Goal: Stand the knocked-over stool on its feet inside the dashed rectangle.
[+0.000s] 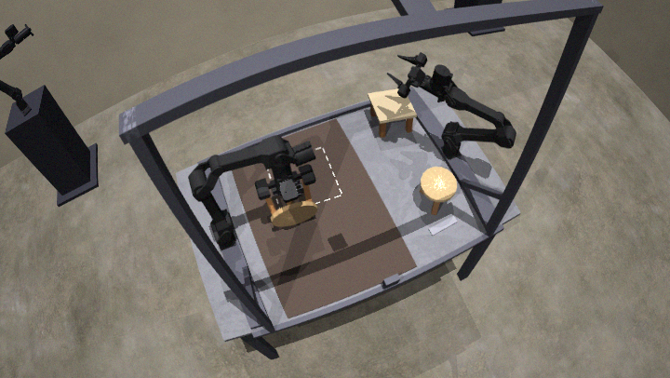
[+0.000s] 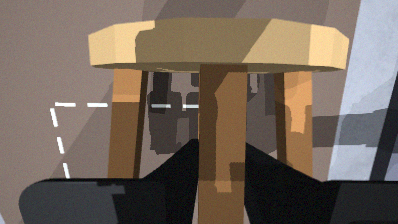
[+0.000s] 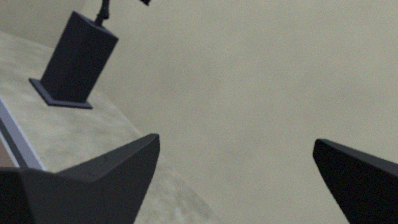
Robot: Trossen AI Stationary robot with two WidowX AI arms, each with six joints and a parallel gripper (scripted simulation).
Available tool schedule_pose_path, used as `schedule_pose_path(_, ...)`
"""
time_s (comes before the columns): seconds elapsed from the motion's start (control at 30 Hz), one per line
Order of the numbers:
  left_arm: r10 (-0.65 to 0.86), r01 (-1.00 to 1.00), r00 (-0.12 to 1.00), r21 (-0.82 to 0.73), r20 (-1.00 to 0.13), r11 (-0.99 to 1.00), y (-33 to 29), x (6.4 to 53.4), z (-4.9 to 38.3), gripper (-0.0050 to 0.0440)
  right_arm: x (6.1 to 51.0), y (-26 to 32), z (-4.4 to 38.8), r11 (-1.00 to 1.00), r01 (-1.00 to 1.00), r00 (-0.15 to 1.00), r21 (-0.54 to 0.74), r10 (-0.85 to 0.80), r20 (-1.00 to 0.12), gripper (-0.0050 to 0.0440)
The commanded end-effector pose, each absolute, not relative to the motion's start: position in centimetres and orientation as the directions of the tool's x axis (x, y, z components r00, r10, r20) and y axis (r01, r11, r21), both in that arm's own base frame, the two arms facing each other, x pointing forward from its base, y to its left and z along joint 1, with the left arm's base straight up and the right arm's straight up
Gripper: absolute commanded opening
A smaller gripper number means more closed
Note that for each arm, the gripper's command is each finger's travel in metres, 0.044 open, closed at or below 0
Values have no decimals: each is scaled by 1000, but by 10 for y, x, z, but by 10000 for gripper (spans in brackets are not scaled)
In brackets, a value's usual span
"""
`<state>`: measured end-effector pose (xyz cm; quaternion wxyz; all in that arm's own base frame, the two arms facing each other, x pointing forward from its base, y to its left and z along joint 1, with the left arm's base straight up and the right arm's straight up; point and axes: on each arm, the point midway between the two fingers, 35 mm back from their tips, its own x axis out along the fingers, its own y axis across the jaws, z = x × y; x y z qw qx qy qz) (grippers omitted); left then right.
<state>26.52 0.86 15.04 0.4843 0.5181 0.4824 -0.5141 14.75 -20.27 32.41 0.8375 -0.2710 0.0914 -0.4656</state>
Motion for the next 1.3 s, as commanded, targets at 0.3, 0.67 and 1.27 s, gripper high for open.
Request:
schedule_pose_path(0.3,-2,998,11,11,-1000,-69,29,267,143,94,147,-201,331,414,736,550,-536,-827,116,400)
schedule_pose_path(0.67,5,998,10,10,-1000,-69,40,268,138,94,147,-201,331,414,736,550,-536,-827,116,400)
schedule_pose_path(1.27,2,998,20,20,-1000,-68,45,269,138,94,147,-201,331,414,736,550,-536,-827,116,400)
